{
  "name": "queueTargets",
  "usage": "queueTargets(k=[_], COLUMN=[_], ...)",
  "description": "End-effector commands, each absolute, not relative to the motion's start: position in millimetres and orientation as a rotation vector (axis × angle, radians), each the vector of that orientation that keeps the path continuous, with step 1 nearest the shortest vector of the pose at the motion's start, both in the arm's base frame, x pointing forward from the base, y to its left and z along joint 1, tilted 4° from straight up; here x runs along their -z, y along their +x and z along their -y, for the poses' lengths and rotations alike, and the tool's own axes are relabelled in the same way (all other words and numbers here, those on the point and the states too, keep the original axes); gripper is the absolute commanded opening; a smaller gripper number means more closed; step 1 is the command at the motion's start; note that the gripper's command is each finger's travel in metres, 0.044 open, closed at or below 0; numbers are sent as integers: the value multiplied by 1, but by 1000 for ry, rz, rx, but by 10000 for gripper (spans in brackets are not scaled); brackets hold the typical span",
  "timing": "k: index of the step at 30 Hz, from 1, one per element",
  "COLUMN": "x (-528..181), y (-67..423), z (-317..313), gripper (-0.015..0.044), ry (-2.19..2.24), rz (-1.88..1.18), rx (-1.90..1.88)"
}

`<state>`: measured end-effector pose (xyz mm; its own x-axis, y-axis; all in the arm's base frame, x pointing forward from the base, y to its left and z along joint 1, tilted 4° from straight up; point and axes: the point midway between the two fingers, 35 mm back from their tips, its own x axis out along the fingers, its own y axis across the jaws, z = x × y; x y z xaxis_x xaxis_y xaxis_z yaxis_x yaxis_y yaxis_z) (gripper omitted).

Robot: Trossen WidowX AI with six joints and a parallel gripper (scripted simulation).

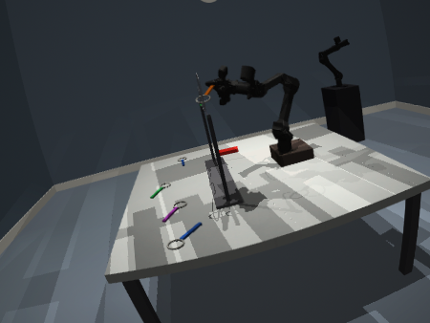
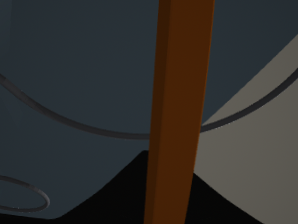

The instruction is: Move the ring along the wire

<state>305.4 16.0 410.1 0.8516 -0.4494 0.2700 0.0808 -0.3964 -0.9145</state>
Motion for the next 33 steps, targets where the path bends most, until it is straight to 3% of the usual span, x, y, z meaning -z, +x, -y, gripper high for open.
queueTargets(k=[1, 33], x=[-409, -332], y=[305, 304], z=[-15, 2], gripper=[-150, -150], ry=[-1925, -1518], rz=[-269, -354], rx=[594, 519])
